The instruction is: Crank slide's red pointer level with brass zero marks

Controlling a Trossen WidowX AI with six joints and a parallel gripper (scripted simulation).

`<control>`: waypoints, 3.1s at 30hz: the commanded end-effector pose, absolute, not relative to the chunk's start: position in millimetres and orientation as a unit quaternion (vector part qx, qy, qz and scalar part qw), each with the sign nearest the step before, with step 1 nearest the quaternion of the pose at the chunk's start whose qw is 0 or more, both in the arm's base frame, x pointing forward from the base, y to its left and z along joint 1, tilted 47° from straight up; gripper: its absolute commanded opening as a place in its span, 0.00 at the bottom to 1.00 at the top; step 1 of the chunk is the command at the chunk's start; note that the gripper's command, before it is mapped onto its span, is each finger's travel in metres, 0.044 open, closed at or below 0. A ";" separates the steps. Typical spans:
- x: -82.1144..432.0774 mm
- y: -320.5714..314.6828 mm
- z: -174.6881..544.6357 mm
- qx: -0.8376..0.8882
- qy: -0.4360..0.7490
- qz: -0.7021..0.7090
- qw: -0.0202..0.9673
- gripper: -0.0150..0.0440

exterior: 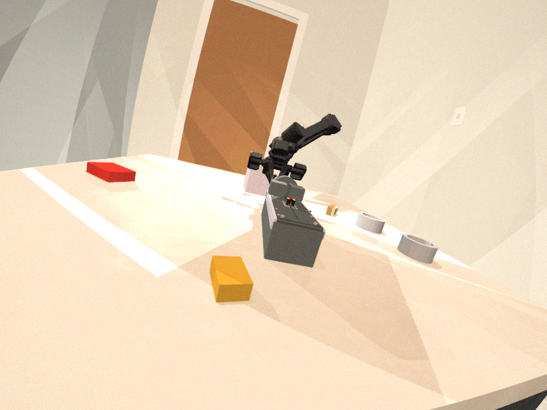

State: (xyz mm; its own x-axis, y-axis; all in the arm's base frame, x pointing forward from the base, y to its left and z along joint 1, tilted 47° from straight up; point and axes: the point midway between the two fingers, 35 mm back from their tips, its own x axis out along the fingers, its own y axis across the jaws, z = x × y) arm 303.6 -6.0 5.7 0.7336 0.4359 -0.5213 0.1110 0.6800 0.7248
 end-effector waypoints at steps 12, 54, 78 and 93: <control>303.6 6.8 -15.0 0.390 0.359 0.089 0.843 0.25; 309.2 50.5 -6.4 0.391 0.359 0.090 0.843 0.25; 309.8 54.3 1.0 0.391 0.359 0.090 0.843 0.25; 310.2 56.1 10.8 0.391 0.359 0.090 0.843 0.25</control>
State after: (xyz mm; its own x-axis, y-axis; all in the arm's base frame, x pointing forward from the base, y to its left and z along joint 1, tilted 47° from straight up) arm 309.4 53.7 3.3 0.7216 0.4202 -0.5501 0.1485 0.6822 0.7159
